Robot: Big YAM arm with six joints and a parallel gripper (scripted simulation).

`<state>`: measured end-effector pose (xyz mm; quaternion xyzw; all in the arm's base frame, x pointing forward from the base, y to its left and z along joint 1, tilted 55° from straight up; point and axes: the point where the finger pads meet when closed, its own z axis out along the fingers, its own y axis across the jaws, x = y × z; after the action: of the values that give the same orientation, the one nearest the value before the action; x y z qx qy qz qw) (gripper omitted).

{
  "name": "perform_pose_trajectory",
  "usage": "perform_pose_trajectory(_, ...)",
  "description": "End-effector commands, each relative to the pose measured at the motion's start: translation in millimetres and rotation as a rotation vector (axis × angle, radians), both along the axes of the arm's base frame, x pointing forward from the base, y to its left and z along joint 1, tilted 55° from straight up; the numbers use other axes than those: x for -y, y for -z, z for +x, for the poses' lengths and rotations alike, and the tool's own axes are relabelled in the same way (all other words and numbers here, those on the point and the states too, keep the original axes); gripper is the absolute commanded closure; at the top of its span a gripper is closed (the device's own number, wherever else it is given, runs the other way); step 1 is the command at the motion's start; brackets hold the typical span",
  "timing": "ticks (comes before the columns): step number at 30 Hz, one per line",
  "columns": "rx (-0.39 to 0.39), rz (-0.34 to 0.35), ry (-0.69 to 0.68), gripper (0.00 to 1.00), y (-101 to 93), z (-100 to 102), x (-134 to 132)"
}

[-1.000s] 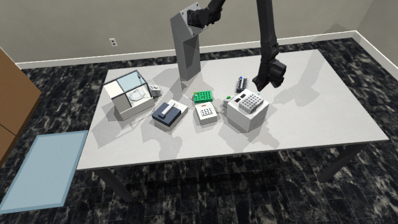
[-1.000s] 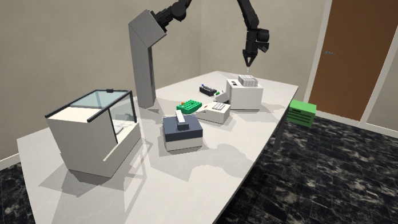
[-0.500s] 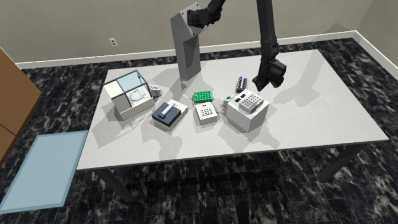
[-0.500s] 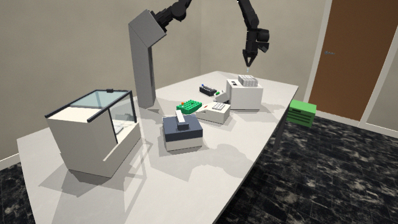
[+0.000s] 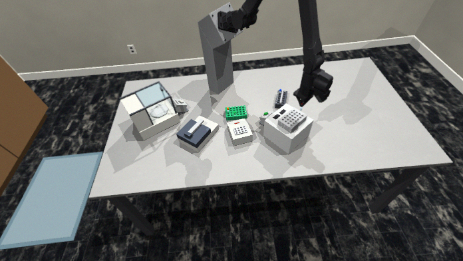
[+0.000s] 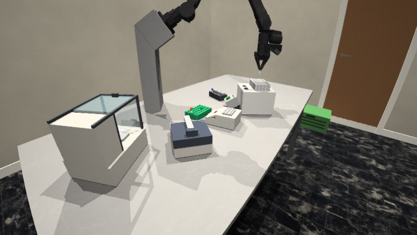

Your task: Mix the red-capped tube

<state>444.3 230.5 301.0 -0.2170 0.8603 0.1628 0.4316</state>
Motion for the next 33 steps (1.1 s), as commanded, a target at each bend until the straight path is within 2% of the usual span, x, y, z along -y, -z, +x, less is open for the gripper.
perform_pose_trajectory(1,0.047,0.017,0.009,0.91,-19.7,1.6,7.9)
perform_pose_trajectory(6,0.029,0.014,0.003,0.91,-15.4,2.8,1.3)
perform_pose_trajectory(7,0.046,0.017,0.009,0.91,-19.0,1.5,8.1)
perform_pose_trajectory(11,0.044,0.016,0.009,0.91,-17.7,1.0,8.6)
perform_pose_trajectory(14,0.029,0.014,0.003,0.91,-15.2,2.9,1.6)
perform_pose_trajectory(15,0.043,0.015,0.009,0.91,-16.9,0.7,8.8)
perform_pose_trajectory(18,0.044,0.016,0.010,0.91,-17.6,0.7,8.9)
perform_pose_trajectory(19,0.029,0.014,0.003,0.91,-15.0,2.9,1.7)
perform_pose_trajectory(23,0.029,0.014,0.003,0.91,-15.0,2.9,1.8)
perform_pose_trajectory(26,0.044,0.016,0.010,0.91,-18.3,1.1,8.9)
perform_pose_trajectory(29,0.029,0.014,0.003,0.91,-14.9,2.9,1.9)
perform_pose_trajectory(31,0.044,0.016,0.009,0.91,-17.9,1.0,9.1)
perform_pose_trajectory(33,0.029,0.014,0.003,0.91,-14.9,2.9,1.9)
